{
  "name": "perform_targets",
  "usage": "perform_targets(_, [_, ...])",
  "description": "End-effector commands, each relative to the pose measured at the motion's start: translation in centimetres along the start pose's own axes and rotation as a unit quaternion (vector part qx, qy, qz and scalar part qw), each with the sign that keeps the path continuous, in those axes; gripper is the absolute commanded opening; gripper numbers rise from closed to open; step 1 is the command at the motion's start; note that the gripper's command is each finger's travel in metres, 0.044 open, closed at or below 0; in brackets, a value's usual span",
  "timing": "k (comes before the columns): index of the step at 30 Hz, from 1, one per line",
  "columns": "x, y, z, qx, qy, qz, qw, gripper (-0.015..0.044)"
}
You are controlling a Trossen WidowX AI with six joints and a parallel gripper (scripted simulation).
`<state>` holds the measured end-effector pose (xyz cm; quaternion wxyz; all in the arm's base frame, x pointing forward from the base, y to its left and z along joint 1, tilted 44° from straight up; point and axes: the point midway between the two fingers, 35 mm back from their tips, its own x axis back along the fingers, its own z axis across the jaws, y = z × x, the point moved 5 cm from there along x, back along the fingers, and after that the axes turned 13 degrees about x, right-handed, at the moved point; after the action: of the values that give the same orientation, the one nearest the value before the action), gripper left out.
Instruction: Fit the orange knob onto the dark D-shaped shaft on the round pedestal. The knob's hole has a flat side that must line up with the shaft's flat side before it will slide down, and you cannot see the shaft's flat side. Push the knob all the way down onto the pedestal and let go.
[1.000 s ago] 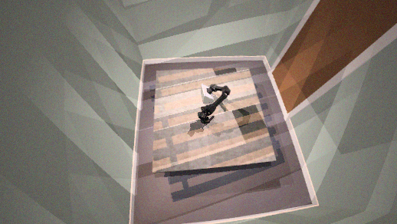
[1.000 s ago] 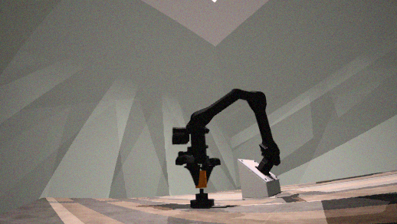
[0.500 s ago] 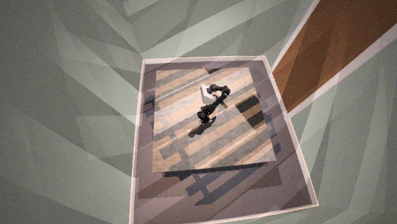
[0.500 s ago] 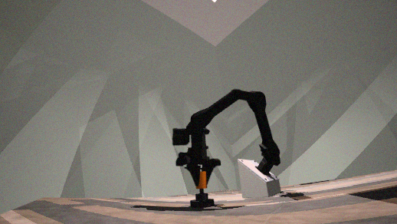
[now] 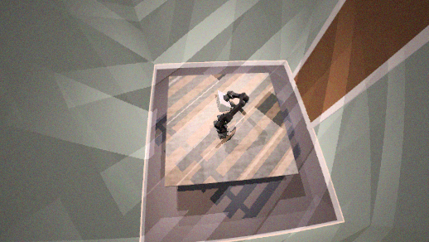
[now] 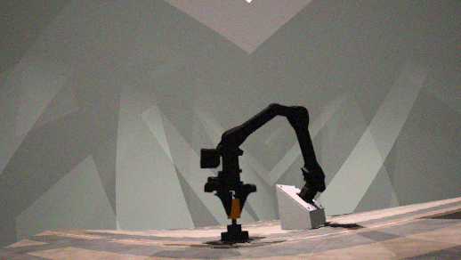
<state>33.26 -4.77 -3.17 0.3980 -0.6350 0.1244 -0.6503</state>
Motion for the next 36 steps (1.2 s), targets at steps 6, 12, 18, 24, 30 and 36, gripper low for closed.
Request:
perform_targets(6, [0.42,0.17,0.48,-0.097,0.002,-0.003,0.995,0.0000])
perform_targets(12, [0.14,0.15,0.41,-0.097,0.002,-0.003,0.995,0.0000])
perform_targets(18, [0.14,0.15,0.30,-0.097,0.002,-0.003,0.995,0.0000])
perform_targets(24, [0.02,0.13,0.02,-0.097,0.002,-0.003,0.995,0.0000])
perform_targets(30, [-0.13,0.14,0.03,-0.097,0.002,-0.003,0.995,0.0000])
perform_targets(36, [0.26,0.14,0.17,-0.097,0.002,-0.003,0.995,0.0000])
